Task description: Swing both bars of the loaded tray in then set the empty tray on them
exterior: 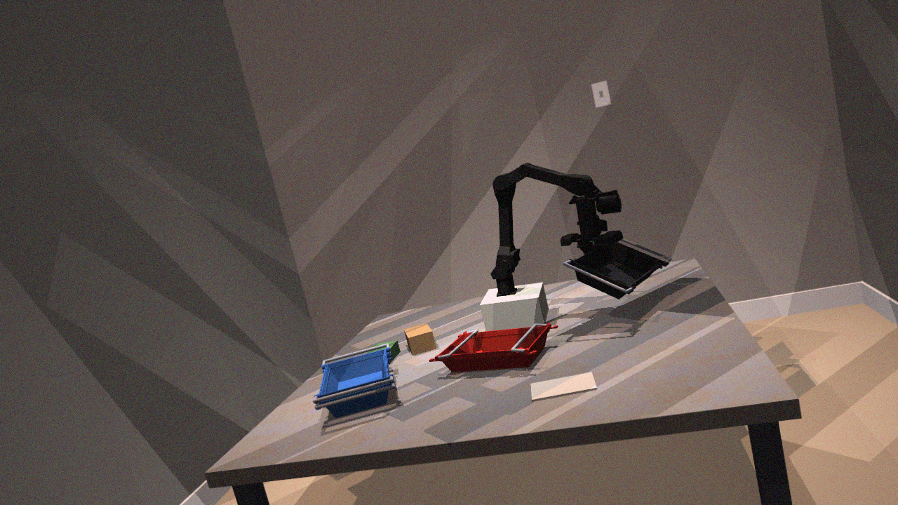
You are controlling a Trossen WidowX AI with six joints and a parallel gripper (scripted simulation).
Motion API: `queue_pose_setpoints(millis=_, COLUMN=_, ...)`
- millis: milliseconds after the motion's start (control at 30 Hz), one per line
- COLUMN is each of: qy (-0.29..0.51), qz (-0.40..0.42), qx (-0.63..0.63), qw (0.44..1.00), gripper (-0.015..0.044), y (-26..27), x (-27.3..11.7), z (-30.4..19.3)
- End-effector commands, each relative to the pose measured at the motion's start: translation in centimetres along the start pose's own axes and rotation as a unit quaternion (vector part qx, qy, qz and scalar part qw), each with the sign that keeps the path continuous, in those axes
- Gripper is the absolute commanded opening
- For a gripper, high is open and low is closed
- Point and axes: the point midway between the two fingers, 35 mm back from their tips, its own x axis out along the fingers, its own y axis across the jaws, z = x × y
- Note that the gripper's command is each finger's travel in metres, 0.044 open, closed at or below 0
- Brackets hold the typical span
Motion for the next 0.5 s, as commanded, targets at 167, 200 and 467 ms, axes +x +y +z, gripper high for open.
queue_pose_setpoints(millis=167, qy=-0.004, qz=-0.019, qx=-0.001, qw=1.000, gripper=0.0000, y=-1.40, x=-3.06, z=0.32)
queue_pose_setpoints(millis=200, qy=-0.004, qz=-0.019, qx=-0.001, qw=1.000, gripper=0.0000, y=-1.40, x=-3.06, z=0.32)
queue_pose_setpoints(millis=467, qy=-0.004, qz=-0.019, qx=-0.001, qw=1.000, gripper=0.0000, y=-1.40, x=-3.06, z=0.32)
